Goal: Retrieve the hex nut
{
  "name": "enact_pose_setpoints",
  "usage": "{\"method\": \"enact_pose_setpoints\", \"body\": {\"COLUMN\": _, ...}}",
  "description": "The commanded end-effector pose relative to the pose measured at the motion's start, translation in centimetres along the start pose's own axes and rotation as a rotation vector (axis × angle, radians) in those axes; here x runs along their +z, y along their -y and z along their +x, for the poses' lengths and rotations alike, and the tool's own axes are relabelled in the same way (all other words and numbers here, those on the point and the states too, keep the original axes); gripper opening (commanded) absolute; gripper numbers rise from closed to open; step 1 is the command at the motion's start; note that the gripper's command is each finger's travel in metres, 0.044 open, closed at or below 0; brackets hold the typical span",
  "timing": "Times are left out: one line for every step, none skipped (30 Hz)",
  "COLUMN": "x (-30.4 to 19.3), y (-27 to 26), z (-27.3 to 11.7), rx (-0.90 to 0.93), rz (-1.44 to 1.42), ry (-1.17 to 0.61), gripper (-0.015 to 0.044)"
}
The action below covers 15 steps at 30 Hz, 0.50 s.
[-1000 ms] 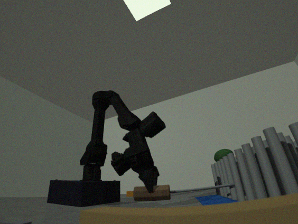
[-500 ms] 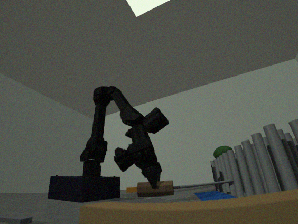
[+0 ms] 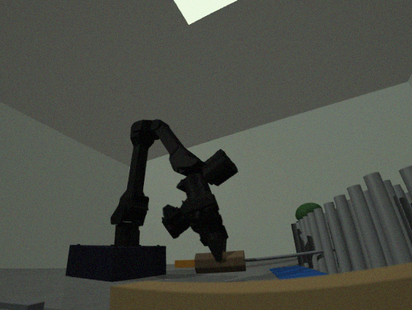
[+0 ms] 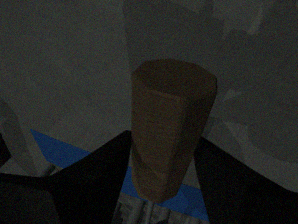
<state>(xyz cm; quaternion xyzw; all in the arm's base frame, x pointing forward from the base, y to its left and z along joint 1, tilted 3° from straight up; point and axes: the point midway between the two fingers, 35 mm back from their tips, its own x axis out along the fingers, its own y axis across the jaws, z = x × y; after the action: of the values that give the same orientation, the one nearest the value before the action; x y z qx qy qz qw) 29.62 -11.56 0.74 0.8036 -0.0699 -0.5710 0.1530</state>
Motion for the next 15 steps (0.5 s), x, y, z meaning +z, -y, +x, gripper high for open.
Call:
{"method": "enact_pose_setpoints", "body": {"x": -0.56, "y": -0.24, "z": -0.03, "rx": 0.007, "rz": 0.009, "ry": -0.007, "gripper": 0.0}}
{"method": "enact_pose_setpoints", "body": {"x": -0.62, "y": -0.24, "z": -0.01, "rx": 0.007, "rz": 0.009, "ry": -0.007, "gripper": 0.0}}
{"method": "enact_pose_setpoints", "body": {"x": -0.68, "y": -0.24, "z": 0.0, "rx": 0.007, "rz": 0.009, "ry": -0.007, "gripper": 0.0}}
{"method": "enact_pose_setpoints", "body": {"x": -0.75, "y": -0.24, "z": 0.02, "rx": 0.007, "rz": 0.009, "ry": -0.007, "gripper": 0.0}}
{"method": "enact_pose_setpoints", "body": {"x": -0.81, "y": -0.24, "z": 0.04, "rx": 0.007, "rz": 0.009, "ry": -0.007, "gripper": 0.0}}
{"method": "enact_pose_setpoints", "body": {"x": -0.87, "y": -0.24, "z": 0.05, "rx": 0.007, "rz": 0.009, "ry": -0.007, "gripper": 0.0}}
{"method": "enact_pose_setpoints", "body": {"x": -0.94, "y": -0.24, "z": 0.07, "rx": 0.007, "rz": 0.009, "ry": -0.007, "gripper": 0.0}}
{"method": "enact_pose_setpoints", "body": {"x": -1.0, "y": -0.24, "z": 0.08, "rx": 0.007, "rz": 0.009, "ry": -0.007, "gripper": 0.0}}
{"method": "enact_pose_setpoints", "body": {"x": -1.06, "y": -0.24, "z": 0.1, "rx": 0.007, "rz": 0.009, "ry": -0.007, "gripper": 0.0}}
{"method": "enact_pose_setpoints", "body": {"x": -1.12, "y": -0.24, "z": 0.12, "rx": 0.007, "rz": 0.009, "ry": -0.007, "gripper": 0.0}}
{"method": "enact_pose_setpoints", "body": {"x": -1.19, "y": -0.25, "z": 0.13, "rx": 0.007, "rz": 0.009, "ry": -0.007, "gripper": 0.0}}
{"method": "enact_pose_setpoints", "body": {"x": -1.25, "y": -0.25, "z": 0.15, "rx": 0.007, "rz": 0.009, "ry": -0.007, "gripper": 0.0}}
{"method": "enact_pose_setpoints", "body": {"x": -1.31, "y": -0.25, "z": 0.17, "rx": 0.007, "rz": 0.009, "ry": -0.007, "gripper": 0.0}}
{"method": "enact_pose_setpoints", "body": {"x": -1.38, "y": -0.25, "z": 0.18, "rx": 0.007, "rz": 0.009, "ry": -0.007, "gripper": 0.0}}
{"method": "enact_pose_setpoints", "body": {"x": -1.44, "y": -0.25, "z": 0.2, "rx": 0.007, "rz": 0.009, "ry": -0.008, "gripper": 0.0}}
